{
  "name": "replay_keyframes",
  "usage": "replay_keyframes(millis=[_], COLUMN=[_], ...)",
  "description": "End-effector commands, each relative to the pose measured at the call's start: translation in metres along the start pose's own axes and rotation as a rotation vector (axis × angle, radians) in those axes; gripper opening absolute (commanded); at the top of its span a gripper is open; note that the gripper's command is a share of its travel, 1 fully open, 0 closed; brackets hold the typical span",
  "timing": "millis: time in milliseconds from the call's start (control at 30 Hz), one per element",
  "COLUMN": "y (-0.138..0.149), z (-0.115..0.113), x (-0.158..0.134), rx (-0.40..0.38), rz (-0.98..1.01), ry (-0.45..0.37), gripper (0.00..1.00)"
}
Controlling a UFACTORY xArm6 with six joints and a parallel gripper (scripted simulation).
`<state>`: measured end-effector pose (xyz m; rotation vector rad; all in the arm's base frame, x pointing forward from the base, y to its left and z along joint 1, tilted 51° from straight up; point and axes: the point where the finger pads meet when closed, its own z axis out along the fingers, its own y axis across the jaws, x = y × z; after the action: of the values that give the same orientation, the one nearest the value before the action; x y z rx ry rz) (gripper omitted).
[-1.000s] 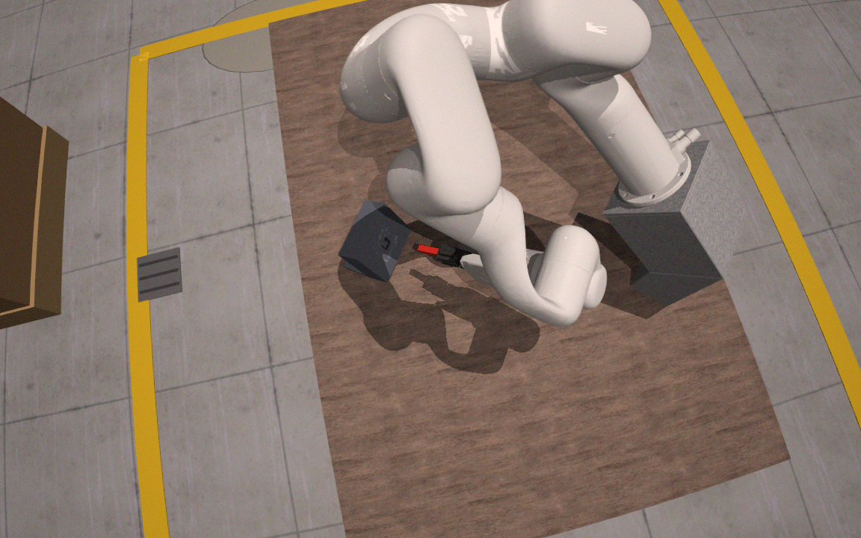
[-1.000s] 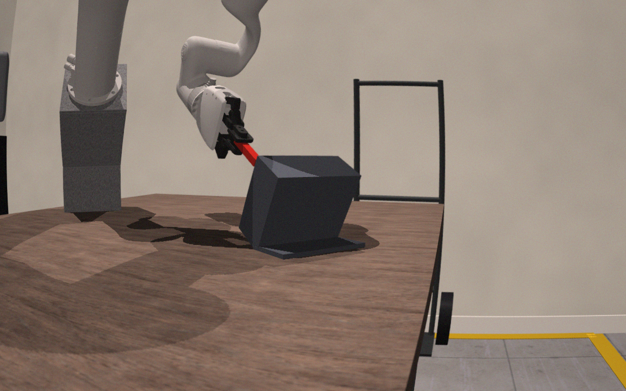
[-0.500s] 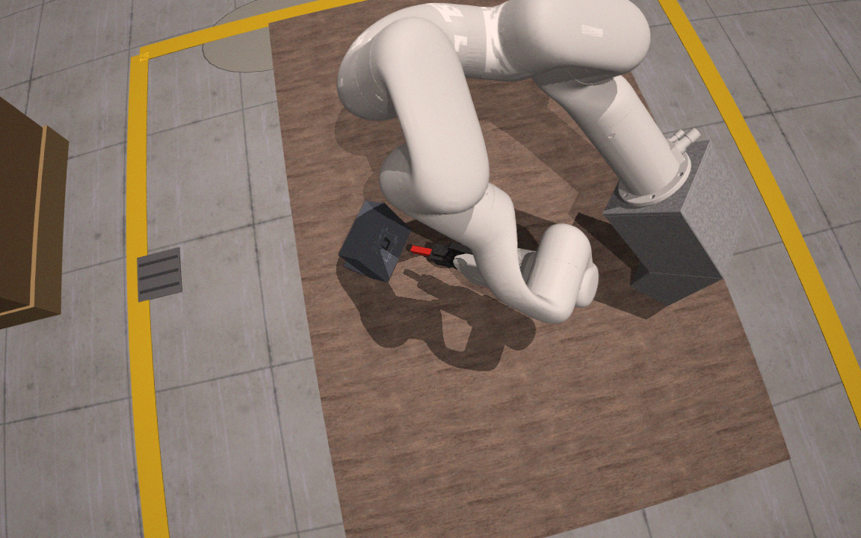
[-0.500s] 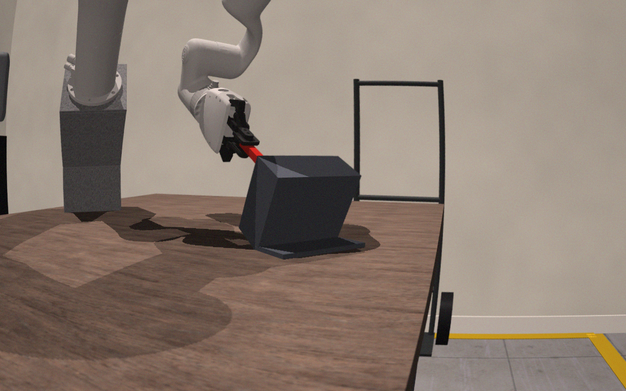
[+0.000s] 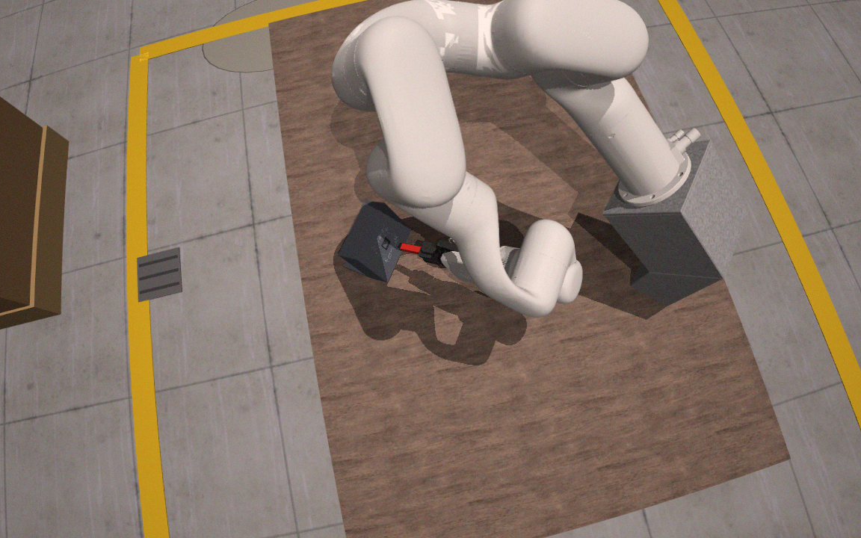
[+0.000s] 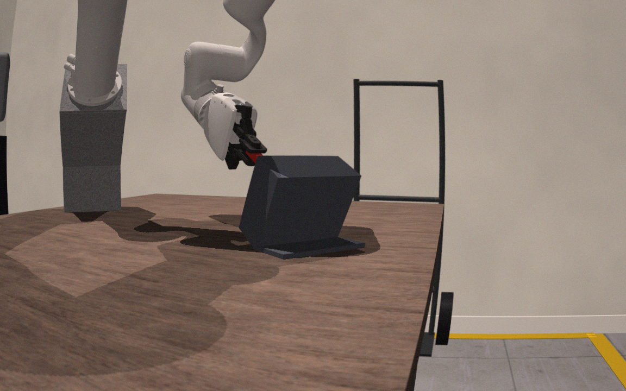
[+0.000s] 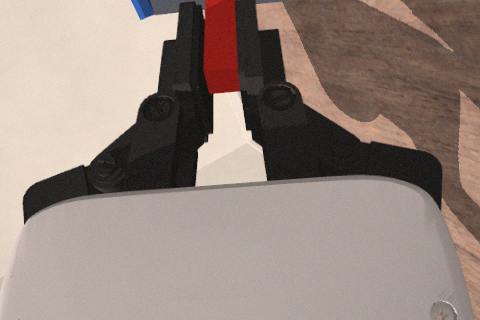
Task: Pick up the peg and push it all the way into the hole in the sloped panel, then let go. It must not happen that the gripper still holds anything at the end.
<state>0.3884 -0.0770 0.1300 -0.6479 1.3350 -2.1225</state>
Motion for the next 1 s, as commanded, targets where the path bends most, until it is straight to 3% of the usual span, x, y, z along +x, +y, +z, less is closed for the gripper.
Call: replay_keyframes(millis=[0,967], y=[0.000,-0.001], z=[0.004,0.025], x=[-0.001,0.000], rx=[0.001,0.001], rz=[0.001,0.001], ry=[-0.001,-0.001], gripper=[0.00,0.00])
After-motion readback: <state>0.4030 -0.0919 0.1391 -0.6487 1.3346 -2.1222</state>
